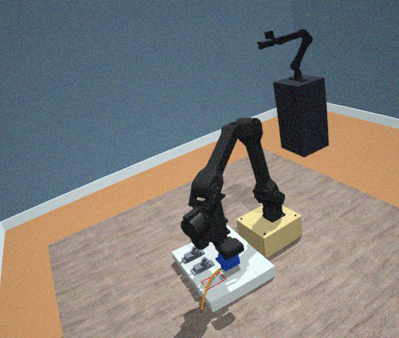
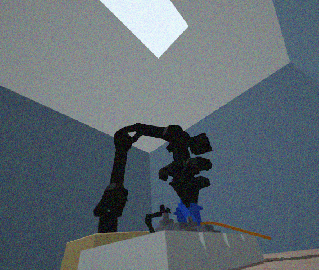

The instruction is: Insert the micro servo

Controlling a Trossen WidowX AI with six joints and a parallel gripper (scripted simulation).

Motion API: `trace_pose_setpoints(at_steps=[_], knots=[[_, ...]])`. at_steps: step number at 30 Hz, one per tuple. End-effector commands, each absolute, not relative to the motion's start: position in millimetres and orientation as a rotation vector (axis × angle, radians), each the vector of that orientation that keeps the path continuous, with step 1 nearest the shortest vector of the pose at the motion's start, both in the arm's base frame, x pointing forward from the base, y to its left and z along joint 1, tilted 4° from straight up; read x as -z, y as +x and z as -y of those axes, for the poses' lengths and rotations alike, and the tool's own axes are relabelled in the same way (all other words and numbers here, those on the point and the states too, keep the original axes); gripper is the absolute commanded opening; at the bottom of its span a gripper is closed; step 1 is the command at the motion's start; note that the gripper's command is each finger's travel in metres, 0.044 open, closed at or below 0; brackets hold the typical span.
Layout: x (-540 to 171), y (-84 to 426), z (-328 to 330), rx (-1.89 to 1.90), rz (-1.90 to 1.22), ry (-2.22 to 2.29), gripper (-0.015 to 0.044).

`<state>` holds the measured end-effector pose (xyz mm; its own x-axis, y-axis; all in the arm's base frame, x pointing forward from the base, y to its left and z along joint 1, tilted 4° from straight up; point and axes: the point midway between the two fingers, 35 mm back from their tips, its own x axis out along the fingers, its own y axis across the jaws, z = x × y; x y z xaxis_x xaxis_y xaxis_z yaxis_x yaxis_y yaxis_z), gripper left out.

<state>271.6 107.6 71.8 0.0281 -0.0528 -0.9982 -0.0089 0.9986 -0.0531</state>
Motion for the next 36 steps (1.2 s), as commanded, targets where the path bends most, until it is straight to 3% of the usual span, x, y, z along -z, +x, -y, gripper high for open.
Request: trace_pose_setpoints(at_steps=[1,15,36], knots=[[-74,288,-108,0.033,-1.536,-0.051,0.0],[-77,338,-108,0.033,-1.531,-0.051,0.0],[-57,341,-107,0.033,-1.531,-0.051,0.0]])
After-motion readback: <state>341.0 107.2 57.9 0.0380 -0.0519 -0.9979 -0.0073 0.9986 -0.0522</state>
